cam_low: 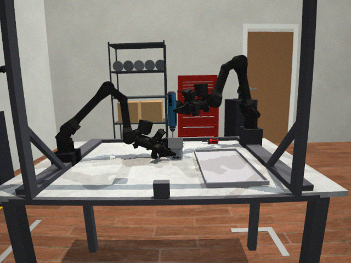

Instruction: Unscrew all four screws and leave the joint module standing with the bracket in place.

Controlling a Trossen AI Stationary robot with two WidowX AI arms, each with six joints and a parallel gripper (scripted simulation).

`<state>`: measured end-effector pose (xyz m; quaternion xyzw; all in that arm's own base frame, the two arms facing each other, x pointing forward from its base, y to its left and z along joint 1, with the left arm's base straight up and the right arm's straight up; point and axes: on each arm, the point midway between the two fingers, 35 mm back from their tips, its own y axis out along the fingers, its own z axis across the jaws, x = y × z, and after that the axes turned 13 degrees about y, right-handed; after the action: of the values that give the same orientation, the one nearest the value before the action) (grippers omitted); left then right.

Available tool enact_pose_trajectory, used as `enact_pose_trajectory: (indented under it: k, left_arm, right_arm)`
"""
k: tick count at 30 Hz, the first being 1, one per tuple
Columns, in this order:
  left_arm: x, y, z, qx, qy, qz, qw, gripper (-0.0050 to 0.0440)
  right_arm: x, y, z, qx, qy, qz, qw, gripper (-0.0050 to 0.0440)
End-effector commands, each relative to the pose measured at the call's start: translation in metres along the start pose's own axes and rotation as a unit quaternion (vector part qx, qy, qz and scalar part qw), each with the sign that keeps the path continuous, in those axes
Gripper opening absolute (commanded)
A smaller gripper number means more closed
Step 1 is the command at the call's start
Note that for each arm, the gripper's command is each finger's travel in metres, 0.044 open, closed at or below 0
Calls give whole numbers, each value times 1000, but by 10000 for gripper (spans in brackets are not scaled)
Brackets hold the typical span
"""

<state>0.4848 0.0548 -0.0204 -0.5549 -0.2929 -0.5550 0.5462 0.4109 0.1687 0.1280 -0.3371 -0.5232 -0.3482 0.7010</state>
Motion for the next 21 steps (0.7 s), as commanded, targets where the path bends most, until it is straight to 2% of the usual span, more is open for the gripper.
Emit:
enact_pose_trajectory:
  k: [1,21]
  left_arm:
    - [14,1,6,6,8,-14,1000,242]
    - [14,1,6,6,8,-14,1000,242]
  right_arm:
    - [8,0,5,7,-9,-20,1000,160]
    - [-10,-1,-2,7,-8,-19,1000,160]
